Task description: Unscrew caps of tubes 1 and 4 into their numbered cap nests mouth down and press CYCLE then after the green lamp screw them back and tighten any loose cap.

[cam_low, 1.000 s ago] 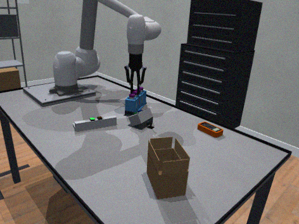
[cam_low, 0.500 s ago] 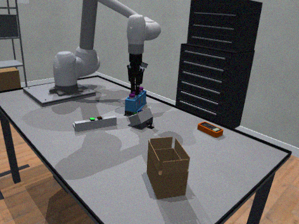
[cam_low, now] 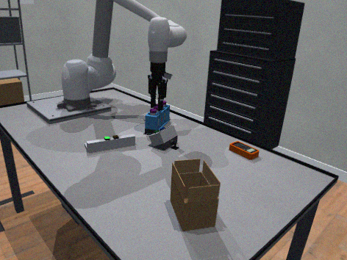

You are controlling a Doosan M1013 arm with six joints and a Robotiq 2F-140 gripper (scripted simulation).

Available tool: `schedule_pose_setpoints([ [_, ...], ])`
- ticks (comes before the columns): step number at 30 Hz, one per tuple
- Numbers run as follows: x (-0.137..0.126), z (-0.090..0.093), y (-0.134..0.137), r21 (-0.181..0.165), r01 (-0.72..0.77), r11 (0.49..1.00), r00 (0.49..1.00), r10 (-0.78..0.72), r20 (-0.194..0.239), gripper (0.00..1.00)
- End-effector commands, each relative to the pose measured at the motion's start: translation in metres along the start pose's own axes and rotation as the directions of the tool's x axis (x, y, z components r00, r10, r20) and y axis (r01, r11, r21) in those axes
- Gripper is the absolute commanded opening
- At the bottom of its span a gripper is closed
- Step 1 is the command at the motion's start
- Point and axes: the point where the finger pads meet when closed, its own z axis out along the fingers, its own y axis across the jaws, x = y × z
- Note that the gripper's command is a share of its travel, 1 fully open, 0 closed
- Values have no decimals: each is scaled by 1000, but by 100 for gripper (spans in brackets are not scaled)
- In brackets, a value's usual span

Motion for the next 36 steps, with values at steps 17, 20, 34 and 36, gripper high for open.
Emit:
schedule_pose_setpoints([
  [17, 0, -1, 0, 0, 823, 568, 568, -823, 3, 41],
  [20, 0, -1, 0, -1, 849, 528, 528, -849, 1, 41],
  [34, 0, -1, 0, -1, 849, 528, 528, -849, 1, 30],
  [36, 0, -1, 0, -1, 849, 528, 528, -849, 1, 30],
])
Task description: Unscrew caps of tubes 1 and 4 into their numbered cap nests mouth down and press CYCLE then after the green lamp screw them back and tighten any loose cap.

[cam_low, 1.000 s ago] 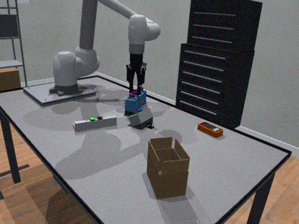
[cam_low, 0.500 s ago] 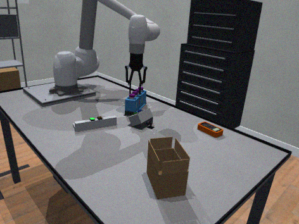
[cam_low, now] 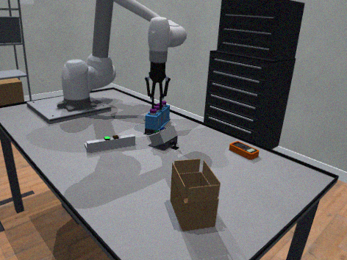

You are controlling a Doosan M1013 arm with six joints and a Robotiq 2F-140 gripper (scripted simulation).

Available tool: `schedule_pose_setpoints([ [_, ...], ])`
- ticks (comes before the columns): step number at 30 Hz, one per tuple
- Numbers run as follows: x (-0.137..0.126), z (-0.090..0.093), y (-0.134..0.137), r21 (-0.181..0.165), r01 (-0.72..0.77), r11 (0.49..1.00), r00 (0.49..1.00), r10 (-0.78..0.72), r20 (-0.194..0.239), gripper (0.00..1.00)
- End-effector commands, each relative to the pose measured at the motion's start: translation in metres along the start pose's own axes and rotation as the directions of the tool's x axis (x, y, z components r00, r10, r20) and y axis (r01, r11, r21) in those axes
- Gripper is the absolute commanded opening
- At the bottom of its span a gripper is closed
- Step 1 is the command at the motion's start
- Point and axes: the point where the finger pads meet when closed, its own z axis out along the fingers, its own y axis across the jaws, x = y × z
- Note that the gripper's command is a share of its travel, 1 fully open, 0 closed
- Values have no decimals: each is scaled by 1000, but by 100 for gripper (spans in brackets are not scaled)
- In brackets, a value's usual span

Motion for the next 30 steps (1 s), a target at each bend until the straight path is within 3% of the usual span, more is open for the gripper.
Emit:
schedule_pose_setpoints([
  [1, 0, -1, 0, -1, 0, 1000, 1000, 0, 0, 30],
  [6, 0, -1, 0, -1, 0, 1000, 1000, 0, 0, 30],
  [12, 0, -1, 0, -1, -295, 955, 955, 295, 0, 30],
  [16, 0, -1, 0, -1, -479, 878, 878, 479, -1, 30],
  [21, 0, 0, 0, -1, -681, 732, 732, 681, -1, 30],
  [23, 0, 0, 0, -1, -681, 732, 732, 681, -1, 30],
  [28, 0, 0, 0, -1, -833, 554, 554, 833, -1, 30],
  [30, 0, 0, 0, -1, -833, 554, 554, 833, -1, 30],
])
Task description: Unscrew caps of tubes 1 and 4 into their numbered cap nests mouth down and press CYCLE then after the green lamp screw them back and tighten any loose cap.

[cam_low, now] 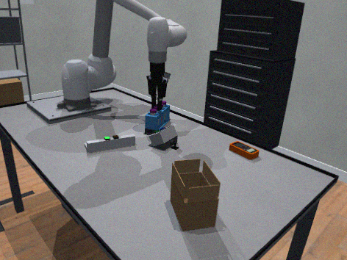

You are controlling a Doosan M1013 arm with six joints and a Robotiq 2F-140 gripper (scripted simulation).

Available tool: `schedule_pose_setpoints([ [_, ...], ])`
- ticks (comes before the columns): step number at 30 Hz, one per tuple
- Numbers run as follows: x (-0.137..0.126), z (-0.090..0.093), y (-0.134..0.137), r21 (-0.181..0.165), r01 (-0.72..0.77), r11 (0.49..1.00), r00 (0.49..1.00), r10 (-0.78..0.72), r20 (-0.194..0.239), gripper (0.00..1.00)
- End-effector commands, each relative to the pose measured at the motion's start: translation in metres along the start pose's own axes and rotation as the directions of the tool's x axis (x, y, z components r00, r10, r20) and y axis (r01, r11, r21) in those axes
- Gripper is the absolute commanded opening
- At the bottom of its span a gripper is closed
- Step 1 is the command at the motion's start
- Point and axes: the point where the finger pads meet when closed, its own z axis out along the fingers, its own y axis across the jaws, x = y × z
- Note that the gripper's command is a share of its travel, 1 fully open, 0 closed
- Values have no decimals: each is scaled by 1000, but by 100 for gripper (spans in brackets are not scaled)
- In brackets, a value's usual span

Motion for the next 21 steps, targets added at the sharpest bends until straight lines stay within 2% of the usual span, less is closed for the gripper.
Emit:
schedule_pose_setpoints([
  [1, 0, -1, 0, -4, -97, 995, 995, 97, 21, 30],
  [4, 0, 0, 0, -4, -97, 995, 995, 97, 21, 30],
  [5, 0, 0, 0, -4, -97, 995, 995, 97, 21, 41],
  [17, 0, 0, 0, -4, -97, 995, 995, 97, 20, 41],
  [21, 0, -12, 0, -4, -97, 995, 995, 97, 21, 41],
])
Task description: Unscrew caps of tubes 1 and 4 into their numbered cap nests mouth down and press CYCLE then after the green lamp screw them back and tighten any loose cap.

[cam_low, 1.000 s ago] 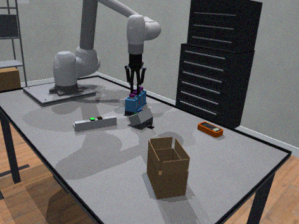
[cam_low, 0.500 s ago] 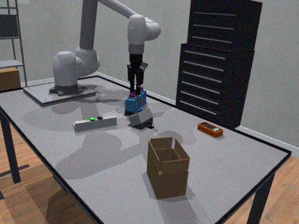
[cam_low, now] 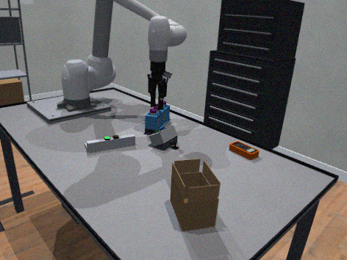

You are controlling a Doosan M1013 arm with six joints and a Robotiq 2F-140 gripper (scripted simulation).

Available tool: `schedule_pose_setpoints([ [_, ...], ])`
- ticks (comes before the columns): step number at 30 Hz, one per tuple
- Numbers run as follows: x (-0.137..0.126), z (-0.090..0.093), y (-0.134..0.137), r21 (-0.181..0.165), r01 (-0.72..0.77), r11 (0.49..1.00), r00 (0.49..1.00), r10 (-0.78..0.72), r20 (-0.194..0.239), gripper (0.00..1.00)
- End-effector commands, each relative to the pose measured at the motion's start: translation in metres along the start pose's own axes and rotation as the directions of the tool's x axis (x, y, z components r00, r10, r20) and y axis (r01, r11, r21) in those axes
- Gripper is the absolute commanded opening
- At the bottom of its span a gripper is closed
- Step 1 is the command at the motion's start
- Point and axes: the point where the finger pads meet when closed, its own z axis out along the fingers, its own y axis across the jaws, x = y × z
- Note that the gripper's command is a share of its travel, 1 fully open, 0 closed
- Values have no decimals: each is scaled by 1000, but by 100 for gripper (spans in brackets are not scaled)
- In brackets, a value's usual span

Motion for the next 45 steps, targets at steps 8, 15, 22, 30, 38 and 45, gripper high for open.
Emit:
schedule_pose_setpoints([
  [8, 0, -26, 0, -1, 0, 1000, 1000, 0, -1, 41],
  [15, 0, -42, 0, -1, 0, 1000, 1000, 0, -1, 41],
  [22, -31, -42, 36, -1, 221, 975, 975, -221, 0, 10],
  [30, -70, -42, 80, -1, 221, 975, 975, -221, 0, 10],
  [38, -91, -29, 104, -1, 221, 975, 975, -221, 0, 10],
  [45, -114, -7, 131, -1, 221, 975, 975, -221, 0, 10],
])
